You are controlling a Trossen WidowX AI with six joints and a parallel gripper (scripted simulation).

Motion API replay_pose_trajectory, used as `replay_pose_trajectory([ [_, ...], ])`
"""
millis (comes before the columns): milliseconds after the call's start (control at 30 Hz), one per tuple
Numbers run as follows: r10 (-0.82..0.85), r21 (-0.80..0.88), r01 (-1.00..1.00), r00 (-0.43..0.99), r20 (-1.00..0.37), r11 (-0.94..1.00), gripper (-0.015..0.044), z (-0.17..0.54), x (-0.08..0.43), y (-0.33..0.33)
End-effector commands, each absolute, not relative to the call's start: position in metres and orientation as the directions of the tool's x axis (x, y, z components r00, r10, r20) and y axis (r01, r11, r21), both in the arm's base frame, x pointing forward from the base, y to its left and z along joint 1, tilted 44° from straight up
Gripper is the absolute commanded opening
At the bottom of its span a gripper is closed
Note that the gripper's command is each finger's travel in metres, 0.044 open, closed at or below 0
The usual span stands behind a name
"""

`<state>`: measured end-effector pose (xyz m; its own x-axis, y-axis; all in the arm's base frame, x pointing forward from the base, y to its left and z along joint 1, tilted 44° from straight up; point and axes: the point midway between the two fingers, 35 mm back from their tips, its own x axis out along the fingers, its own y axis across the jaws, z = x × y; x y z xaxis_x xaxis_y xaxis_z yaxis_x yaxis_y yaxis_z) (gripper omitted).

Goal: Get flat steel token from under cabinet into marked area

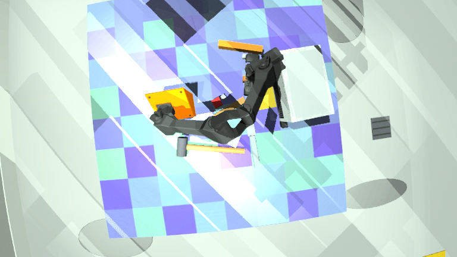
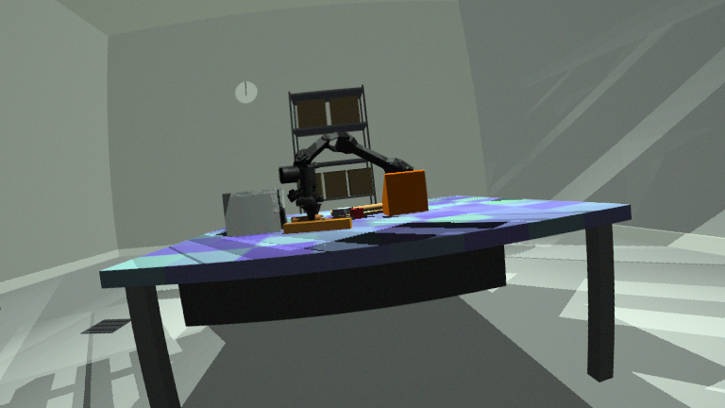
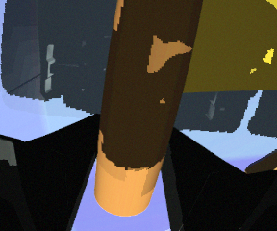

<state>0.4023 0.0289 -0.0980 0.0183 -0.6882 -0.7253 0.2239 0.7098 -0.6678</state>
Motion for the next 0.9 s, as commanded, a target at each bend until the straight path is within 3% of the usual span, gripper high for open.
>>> replay_pose_trajectory([
  [0,-0.692,-0.670,0.230,0.022,-0.721,0.705,0.0000,-0.094,0.404,0.023],
  [867,-0.693,-0.671,0.230,0.021,-0.721,0.705,0.0000,-0.090,0.389,0.018],
])
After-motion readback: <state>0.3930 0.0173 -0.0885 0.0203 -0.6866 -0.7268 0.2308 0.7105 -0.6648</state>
